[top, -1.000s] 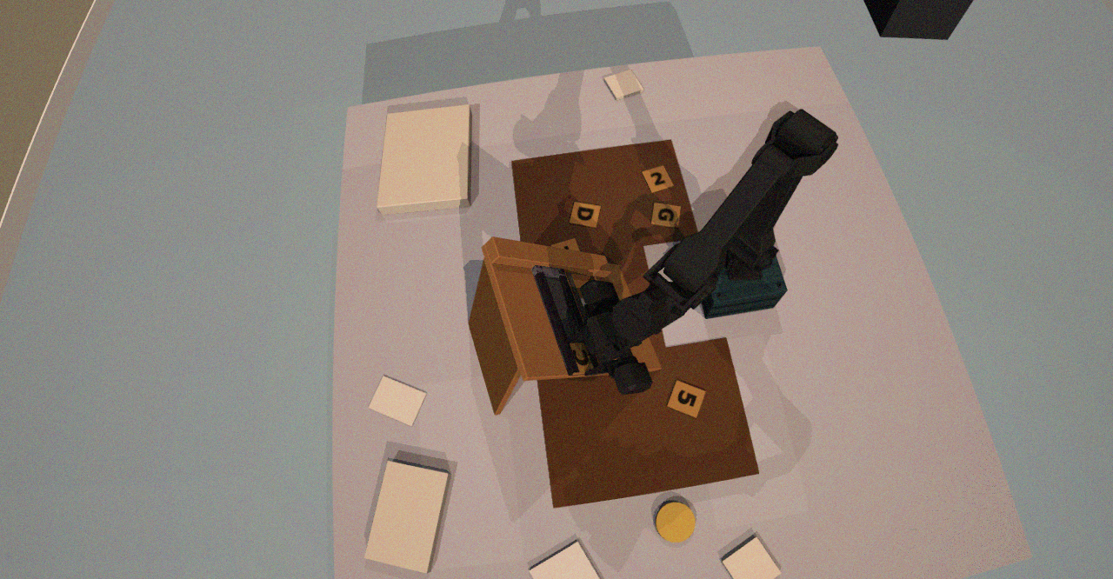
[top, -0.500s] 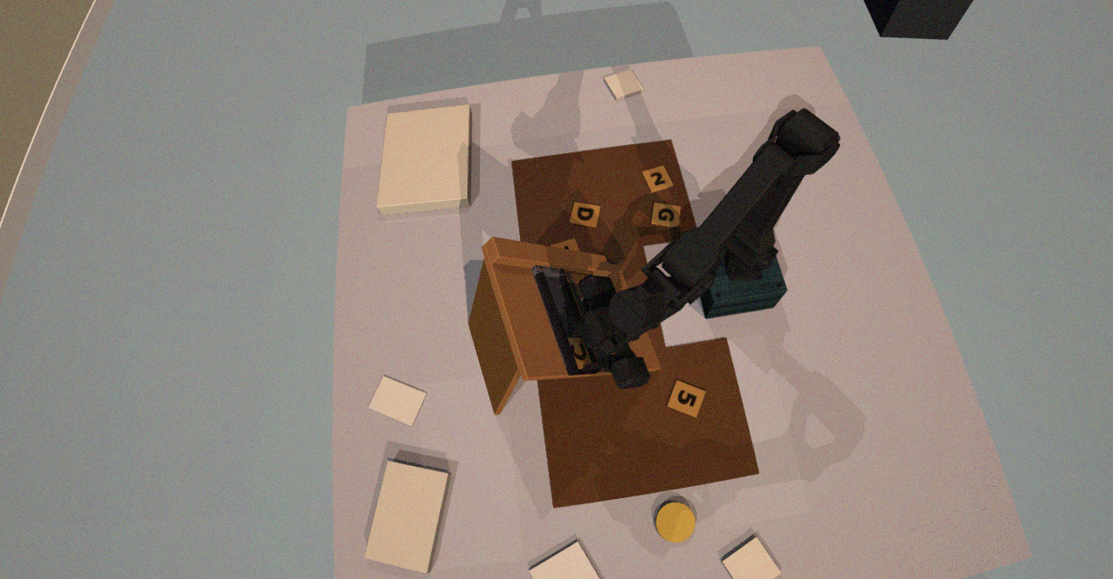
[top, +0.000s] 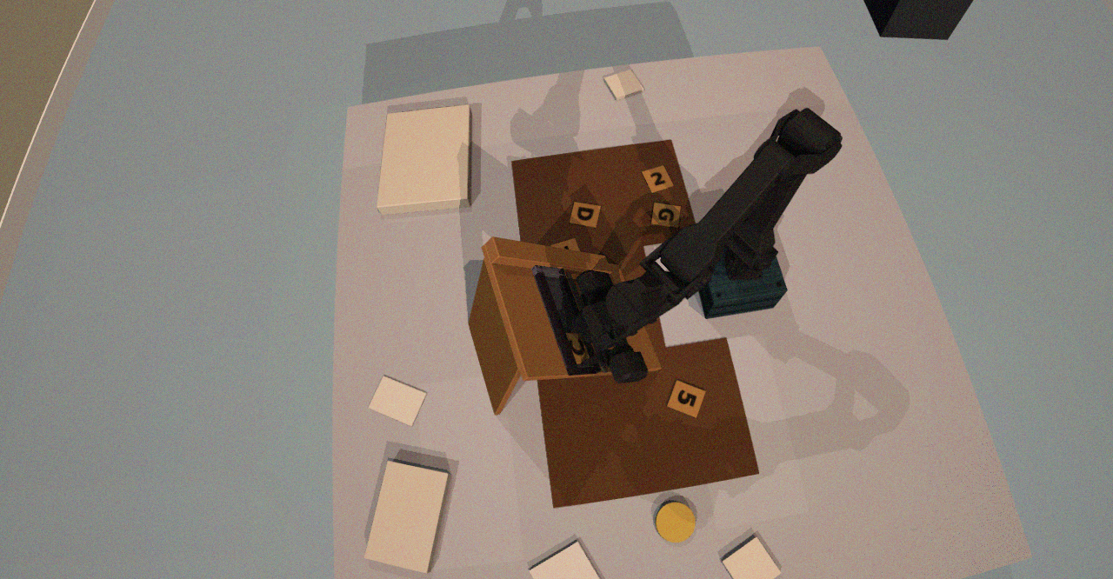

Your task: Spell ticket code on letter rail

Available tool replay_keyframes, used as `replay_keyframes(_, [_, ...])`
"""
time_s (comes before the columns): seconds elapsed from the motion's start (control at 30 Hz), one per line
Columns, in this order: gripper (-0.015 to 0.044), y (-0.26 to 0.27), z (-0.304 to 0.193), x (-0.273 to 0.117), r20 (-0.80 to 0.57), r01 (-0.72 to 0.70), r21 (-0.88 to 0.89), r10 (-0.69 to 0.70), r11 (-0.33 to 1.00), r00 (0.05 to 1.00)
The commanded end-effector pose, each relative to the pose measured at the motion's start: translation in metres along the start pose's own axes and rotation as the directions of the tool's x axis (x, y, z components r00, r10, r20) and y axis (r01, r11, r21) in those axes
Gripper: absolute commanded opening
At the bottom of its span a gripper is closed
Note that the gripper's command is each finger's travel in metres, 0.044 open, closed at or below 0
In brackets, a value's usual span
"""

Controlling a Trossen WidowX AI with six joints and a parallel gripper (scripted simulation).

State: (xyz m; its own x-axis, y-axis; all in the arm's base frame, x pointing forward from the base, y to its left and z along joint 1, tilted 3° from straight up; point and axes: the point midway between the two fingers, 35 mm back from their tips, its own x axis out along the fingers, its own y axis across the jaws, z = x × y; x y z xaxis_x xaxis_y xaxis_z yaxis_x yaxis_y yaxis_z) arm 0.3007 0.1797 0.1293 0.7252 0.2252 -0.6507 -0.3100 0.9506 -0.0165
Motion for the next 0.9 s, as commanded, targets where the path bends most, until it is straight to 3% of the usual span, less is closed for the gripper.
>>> replay_keyframes(0.0, [0.0,-0.003,0.0,0.0,0.002,-0.001,0.0,0.001,1.0,1.0])
replay_keyframes(0.87, [0.0,-0.018,0.001,0.0,0.002,0.0,-0.001,0.0,1.0,1.0])
